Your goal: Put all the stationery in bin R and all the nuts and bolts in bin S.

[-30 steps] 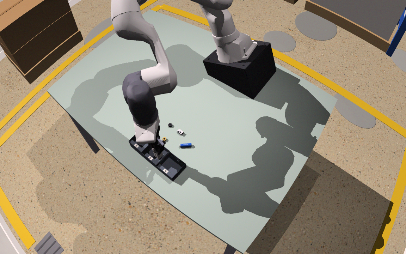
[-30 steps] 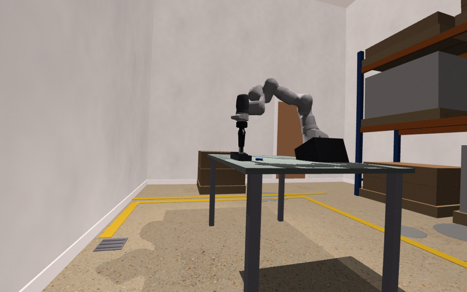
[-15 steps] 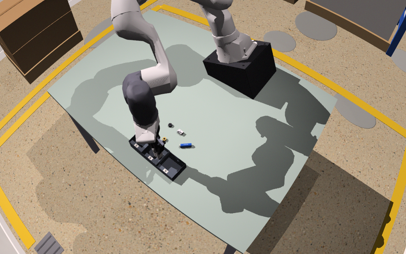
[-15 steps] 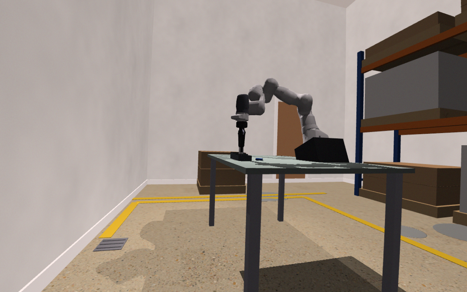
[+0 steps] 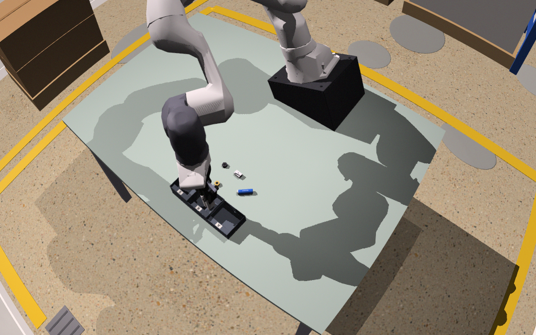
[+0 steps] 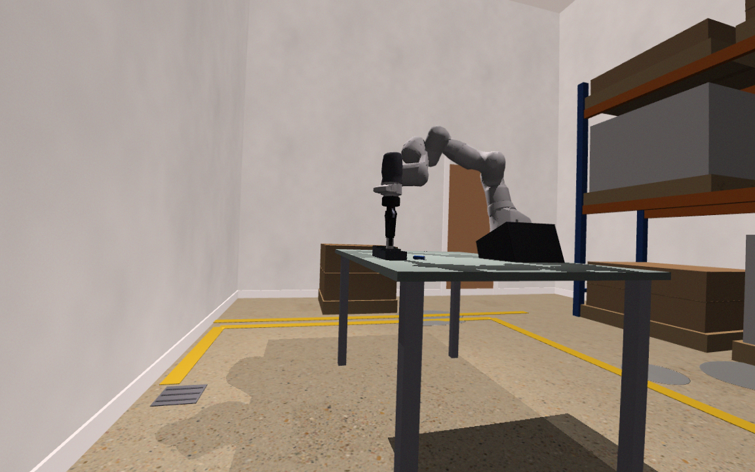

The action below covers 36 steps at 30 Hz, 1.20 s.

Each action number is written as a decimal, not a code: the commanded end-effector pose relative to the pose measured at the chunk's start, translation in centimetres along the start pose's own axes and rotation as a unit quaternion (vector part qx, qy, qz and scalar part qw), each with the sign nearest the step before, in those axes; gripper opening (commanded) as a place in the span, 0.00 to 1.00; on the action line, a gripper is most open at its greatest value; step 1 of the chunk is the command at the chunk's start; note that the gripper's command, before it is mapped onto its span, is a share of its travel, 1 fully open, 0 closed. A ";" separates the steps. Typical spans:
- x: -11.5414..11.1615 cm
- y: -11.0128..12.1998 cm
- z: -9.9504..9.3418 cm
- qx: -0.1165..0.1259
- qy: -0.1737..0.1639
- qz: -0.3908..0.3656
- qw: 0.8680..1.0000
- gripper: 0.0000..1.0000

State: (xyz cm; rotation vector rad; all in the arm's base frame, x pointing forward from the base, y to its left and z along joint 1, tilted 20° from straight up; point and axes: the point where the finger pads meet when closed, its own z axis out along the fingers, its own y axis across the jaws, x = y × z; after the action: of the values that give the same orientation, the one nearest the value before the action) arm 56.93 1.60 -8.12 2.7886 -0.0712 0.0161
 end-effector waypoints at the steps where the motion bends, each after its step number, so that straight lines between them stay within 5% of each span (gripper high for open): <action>1: 0.2 0.0 0.0 0.000 0.002 0.002 1.000 0.05; 27: 0.2 0.0 -2.8 0.000 0.002 0.002 1.000 0.05; 36: 0.1 0.0 -5.9 0.000 0.002 0.002 1.000 0.05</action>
State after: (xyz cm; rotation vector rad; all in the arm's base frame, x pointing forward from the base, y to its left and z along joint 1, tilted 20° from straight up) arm 57.48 3.67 -3.08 2.7911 -0.0904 0.0443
